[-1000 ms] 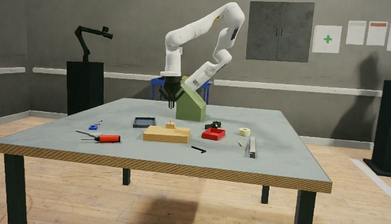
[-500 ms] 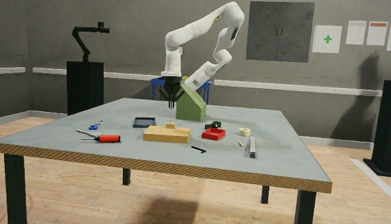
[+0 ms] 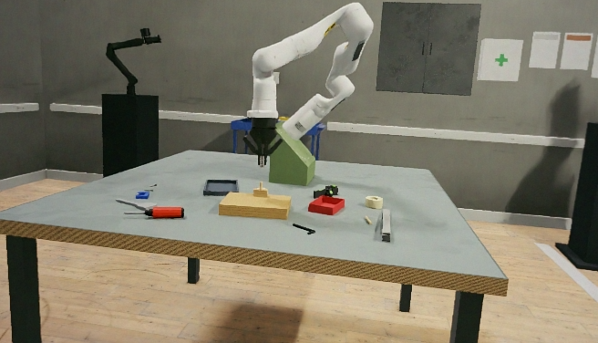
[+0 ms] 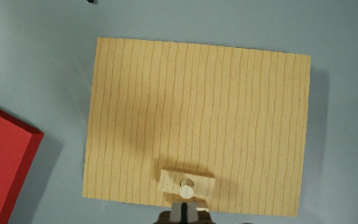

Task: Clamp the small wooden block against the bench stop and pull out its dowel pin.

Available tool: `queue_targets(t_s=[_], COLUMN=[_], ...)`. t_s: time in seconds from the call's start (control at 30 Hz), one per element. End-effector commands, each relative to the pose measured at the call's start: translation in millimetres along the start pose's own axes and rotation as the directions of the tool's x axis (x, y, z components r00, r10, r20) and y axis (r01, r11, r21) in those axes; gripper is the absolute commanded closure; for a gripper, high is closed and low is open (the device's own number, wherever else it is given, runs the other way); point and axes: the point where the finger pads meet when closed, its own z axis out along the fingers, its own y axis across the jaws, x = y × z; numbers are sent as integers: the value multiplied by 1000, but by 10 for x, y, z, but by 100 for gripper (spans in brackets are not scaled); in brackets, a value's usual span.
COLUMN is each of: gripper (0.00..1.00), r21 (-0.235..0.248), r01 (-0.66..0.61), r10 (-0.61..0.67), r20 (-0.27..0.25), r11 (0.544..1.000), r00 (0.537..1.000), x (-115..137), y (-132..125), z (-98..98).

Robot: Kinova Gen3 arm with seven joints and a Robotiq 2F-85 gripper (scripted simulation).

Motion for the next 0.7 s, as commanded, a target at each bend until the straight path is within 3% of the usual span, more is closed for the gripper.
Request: queue_targets(t_s=[0.0,0.67], gripper=[90,90], r21=[0,9], r01=[30,208], r10=[-30,-208], r20=[0,12], r11=[1000,978], r00=[1000,978], x=[-4,-53], y=[4,3], z=[-6,21])
